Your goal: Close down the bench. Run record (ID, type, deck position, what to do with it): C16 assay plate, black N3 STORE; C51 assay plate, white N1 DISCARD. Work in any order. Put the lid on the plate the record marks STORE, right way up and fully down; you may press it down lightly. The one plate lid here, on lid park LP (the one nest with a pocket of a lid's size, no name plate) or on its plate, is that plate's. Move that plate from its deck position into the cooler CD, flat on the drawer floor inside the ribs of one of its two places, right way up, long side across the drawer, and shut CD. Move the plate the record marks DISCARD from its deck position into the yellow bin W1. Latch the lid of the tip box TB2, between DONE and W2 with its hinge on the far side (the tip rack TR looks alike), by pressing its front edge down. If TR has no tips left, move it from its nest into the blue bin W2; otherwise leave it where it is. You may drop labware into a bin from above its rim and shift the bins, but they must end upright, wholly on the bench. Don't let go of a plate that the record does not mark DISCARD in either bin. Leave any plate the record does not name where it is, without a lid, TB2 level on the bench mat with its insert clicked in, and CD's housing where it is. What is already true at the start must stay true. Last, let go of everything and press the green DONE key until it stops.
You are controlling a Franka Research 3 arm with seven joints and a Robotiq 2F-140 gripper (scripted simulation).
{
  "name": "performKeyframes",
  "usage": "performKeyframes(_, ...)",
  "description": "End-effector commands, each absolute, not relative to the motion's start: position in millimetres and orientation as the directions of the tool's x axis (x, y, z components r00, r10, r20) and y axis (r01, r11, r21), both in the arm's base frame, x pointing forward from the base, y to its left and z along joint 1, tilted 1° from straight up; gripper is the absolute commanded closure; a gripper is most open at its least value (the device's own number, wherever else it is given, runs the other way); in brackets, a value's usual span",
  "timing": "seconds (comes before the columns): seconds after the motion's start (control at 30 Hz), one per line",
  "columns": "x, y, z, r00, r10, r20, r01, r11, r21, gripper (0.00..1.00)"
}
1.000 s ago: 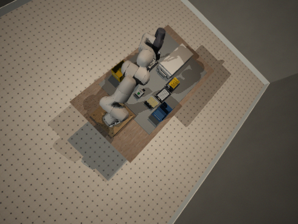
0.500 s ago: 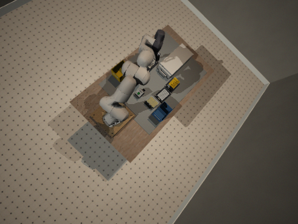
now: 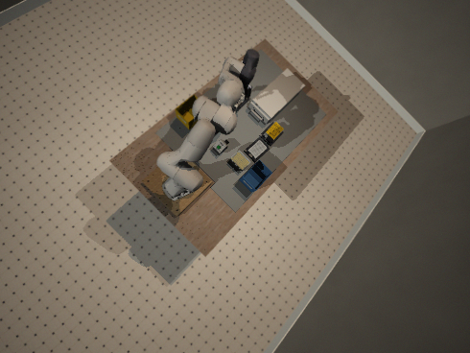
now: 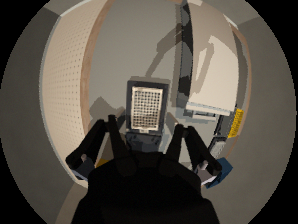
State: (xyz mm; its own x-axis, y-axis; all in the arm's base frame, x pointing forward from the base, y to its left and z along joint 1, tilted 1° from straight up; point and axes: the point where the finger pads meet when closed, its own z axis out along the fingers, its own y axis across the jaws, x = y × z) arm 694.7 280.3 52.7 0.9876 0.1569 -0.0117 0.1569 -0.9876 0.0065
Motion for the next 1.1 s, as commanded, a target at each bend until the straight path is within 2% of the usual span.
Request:
performKeyframes(0.0,696,281,49,0.988,0.155,-0.006,0.155,-0.988,0.008,0.34)
performKeyframes(1.07,696,281,19,0.988,0.155,-0.006,0.155,-0.988,0.008,0.34)
